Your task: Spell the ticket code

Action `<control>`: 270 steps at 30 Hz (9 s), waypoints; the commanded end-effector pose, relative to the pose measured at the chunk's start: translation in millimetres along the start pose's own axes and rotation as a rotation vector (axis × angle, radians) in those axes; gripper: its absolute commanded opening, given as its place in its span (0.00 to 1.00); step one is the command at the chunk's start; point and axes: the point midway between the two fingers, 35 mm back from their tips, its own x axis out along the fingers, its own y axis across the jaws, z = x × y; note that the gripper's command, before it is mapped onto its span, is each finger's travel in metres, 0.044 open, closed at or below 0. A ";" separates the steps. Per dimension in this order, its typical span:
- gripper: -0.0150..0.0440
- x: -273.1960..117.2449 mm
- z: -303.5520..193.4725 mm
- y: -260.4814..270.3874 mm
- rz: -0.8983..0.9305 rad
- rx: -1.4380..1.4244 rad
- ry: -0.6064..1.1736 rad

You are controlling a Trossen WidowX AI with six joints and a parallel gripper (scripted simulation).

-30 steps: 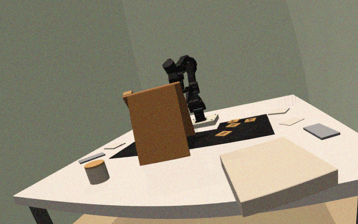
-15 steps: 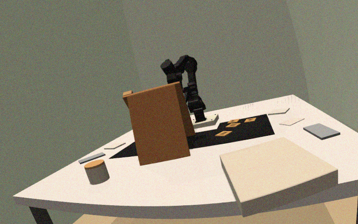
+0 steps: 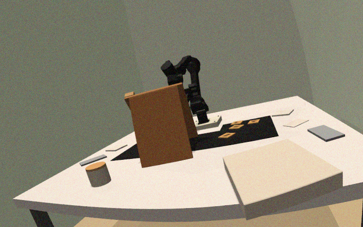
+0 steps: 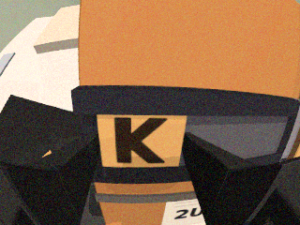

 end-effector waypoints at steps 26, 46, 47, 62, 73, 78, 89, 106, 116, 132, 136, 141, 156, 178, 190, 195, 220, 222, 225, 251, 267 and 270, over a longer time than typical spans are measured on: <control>0.25 0.1 0.0 -15.4 0.005 -0.007 0.002; 0.25 0.1 0.3 -26.8 0.005 -0.007 0.002; 0.25 0.1 0.3 -27.4 0.004 -0.008 0.002; 0.25 0.1 0.5 -36.2 0.004 -0.008 0.002; 0.25 0.1 0.7 -43.0 0.003 -0.009 0.002; 0.25 0.1 0.8 -46.1 0.003 -0.009 0.002; 0.25 0.1 0.9 -53.2 0.003 -0.010 0.002; 0.25 0.2 1.1 -64.5 0.002 -0.010 0.002; 0.25 0.3 1.1 -71.5 0.002 -0.011 0.002; 0.25 0.3 1.4 -83.0 0.001 -0.012 0.002; 0.25 0.2 1.5 -86.0 0.001 -0.012 0.002; 0.25 0.2 1.7 -90.1 0.000 -0.012 0.002; 0.25 0.1 2.0 -102.5 0.000 -0.013 0.002; 0.75 -7.4 1.4 -107.1 -0.001 -0.014 0.003; 0.75 -16.9 2.2 -106.9 -0.001 -0.014 0.004; 0.75 -20.6 1.1 -108.1 -0.001 -0.014 0.004; 0.75 -36.6 -0.1 -110.0 -0.001 -0.014 0.005; 0.75 -37.8 -0.1 -109.9 -0.001 -0.014 0.005; 0.75 -39.6 0.0 -109.7 -0.001 -0.014 0.006; 0.25 -43.1 0.2 -109.5 -0.007 -0.009 0.008; 0.25 -25.0 14.9 -89.8 0.023 0.043 0.421; 0.25 -23.9 18.7 -79.8 0.014 0.022 0.572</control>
